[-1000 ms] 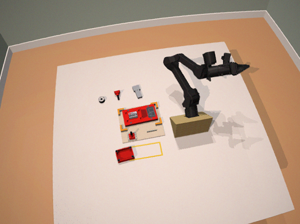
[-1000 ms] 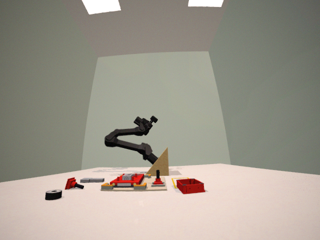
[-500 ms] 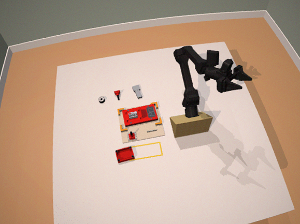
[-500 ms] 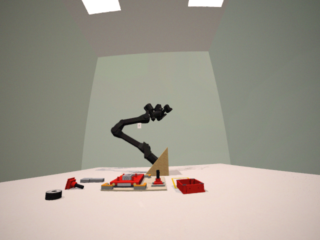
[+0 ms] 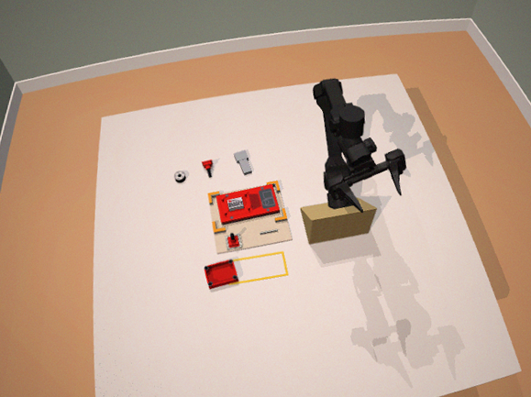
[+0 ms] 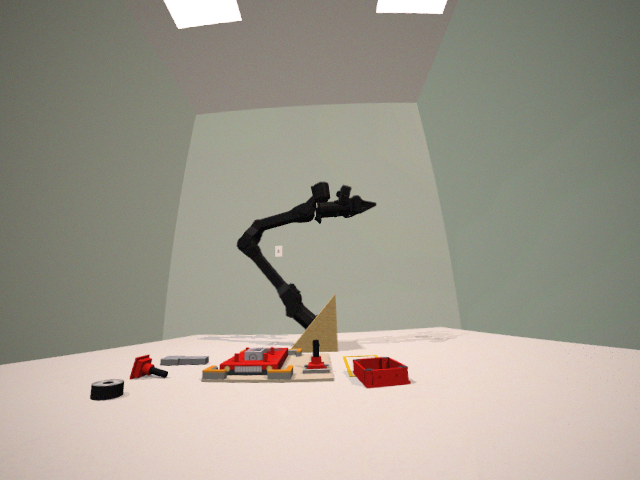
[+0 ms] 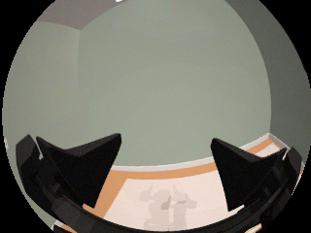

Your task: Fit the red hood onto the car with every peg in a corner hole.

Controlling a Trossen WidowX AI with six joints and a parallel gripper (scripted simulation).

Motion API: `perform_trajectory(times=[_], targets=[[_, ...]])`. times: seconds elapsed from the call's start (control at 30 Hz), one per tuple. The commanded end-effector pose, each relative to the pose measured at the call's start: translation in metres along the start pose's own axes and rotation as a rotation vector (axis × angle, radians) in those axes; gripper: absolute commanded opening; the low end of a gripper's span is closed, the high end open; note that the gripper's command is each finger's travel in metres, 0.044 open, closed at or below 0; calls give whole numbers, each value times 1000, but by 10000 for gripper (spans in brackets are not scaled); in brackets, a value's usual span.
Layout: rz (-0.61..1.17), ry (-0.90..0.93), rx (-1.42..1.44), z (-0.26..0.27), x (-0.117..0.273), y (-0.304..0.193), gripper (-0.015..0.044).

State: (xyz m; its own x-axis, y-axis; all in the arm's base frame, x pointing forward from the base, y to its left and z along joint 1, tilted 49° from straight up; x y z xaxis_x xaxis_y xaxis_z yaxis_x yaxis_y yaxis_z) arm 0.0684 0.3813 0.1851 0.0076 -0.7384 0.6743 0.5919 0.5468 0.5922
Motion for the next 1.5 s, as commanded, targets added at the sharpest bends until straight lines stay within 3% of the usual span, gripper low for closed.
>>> perform_trajectory(times=[0.0,0.57,1.1,1.27,1.47], targets=[[29,-167,-122,-41,-15,17,440],[155,-857,-597,-241,-25,55,440],[493,-1496,-911,-428,32,11,440],[628,-1630,-940,-466,53,-12,440],[633,-1634,-940,-468,54,-14,440]])
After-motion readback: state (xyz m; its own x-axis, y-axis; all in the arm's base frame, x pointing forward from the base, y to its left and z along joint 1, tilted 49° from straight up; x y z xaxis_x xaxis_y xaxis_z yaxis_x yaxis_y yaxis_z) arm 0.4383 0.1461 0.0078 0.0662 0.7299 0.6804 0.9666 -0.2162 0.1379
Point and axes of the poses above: the point midway between the two fingers, 35 mm back from their tips, its own x axis back along the fingers, its own z axis across the jaws, y = z × x, the point moved 9 cm from there along x, back along the fingers, and after that the axes turned 15 degrees about -x, right-handed, at the moved point
